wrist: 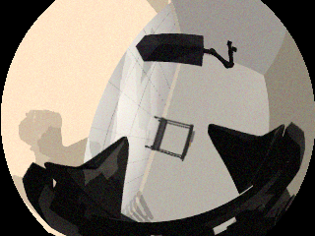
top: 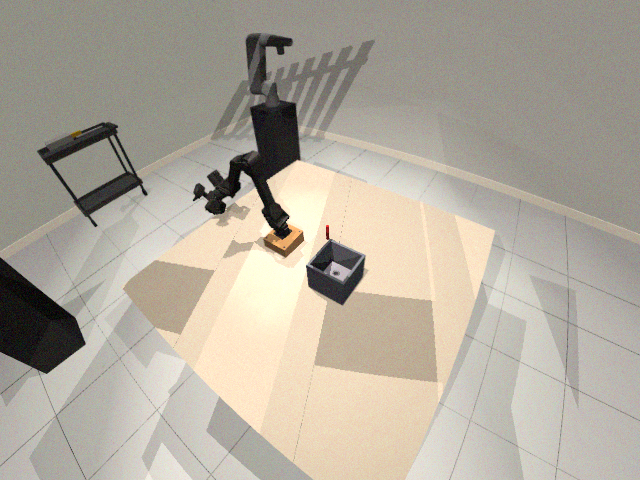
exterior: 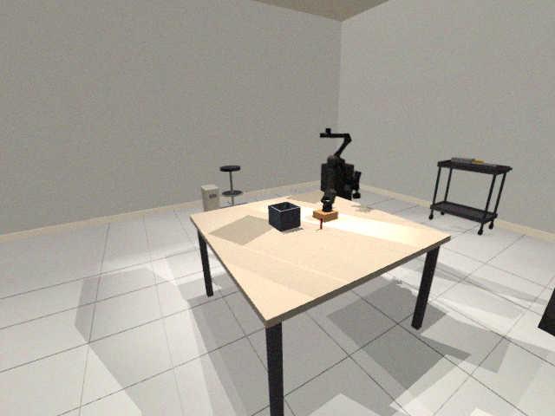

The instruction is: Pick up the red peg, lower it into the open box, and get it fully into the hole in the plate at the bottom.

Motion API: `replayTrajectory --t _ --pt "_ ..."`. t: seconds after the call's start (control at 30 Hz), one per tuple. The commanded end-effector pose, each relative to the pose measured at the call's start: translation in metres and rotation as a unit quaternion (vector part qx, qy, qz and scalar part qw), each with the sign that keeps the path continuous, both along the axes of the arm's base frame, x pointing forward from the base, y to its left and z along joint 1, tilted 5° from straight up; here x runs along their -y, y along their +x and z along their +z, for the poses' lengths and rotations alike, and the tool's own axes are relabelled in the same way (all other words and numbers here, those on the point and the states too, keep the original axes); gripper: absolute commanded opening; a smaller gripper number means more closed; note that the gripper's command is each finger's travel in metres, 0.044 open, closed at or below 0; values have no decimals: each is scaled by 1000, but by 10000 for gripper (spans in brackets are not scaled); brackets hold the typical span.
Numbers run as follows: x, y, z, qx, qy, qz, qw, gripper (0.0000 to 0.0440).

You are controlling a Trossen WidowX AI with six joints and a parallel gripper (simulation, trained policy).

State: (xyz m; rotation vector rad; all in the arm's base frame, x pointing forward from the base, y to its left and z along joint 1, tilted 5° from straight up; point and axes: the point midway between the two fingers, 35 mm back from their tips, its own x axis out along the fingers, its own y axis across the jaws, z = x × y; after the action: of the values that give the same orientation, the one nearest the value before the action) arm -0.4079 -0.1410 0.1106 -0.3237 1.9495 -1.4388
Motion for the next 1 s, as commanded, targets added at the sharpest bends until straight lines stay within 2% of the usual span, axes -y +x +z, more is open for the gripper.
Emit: replayTrajectory --t 0.0,0.07,0.47,0.7,0.97 --pt "3 -1 0 -1 4 2 1000 420" --pt "14 1 -1 2 9 12 1000 440" --pt "119 23 37 21 -34 82 996 440" --pt "179 55 68 46 -76 119 989 440" --pt "237 105 109 78 -128 162 975 440"
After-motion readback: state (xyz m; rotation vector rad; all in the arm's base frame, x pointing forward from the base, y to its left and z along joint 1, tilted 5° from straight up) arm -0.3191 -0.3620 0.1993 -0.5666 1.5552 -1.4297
